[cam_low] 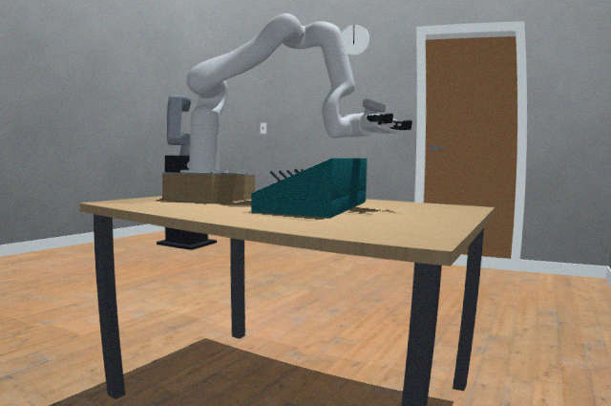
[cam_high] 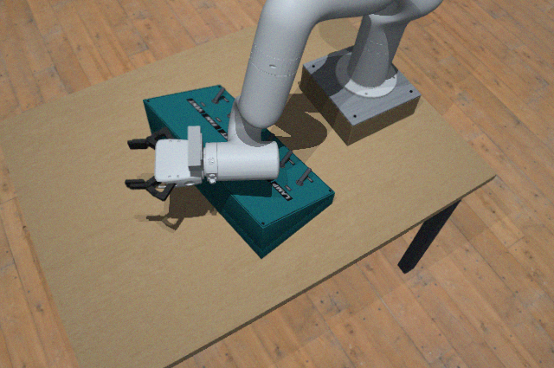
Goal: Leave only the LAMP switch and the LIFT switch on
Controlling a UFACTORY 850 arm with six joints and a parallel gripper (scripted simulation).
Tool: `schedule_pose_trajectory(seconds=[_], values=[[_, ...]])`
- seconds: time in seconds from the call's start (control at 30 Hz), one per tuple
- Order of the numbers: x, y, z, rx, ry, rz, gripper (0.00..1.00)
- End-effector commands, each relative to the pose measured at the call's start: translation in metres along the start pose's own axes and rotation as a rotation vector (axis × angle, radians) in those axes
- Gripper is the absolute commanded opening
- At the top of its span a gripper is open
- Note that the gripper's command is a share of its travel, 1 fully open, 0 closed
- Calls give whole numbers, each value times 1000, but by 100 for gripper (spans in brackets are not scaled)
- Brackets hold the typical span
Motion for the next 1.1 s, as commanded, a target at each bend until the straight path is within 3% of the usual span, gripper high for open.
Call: schedule_pose_trajectory(seconds=[0.0,0.17,0.67,1.07], values=[[7,5,-17,2,-2,0,100],[14,11,-33,2,-2,0,100],[60,48,-138,2,-2,0,100],[76,61,-174,2,-2,0,100]])
Point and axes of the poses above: the point where the finger pads meet when closed, its own y axis back along the fingers, its own x axis across the jaws, z = x × y, the point moved 4 cm from there along y, back along the fingers, and after that the axes turned 1 degree about -y, right-handed, at the moved point
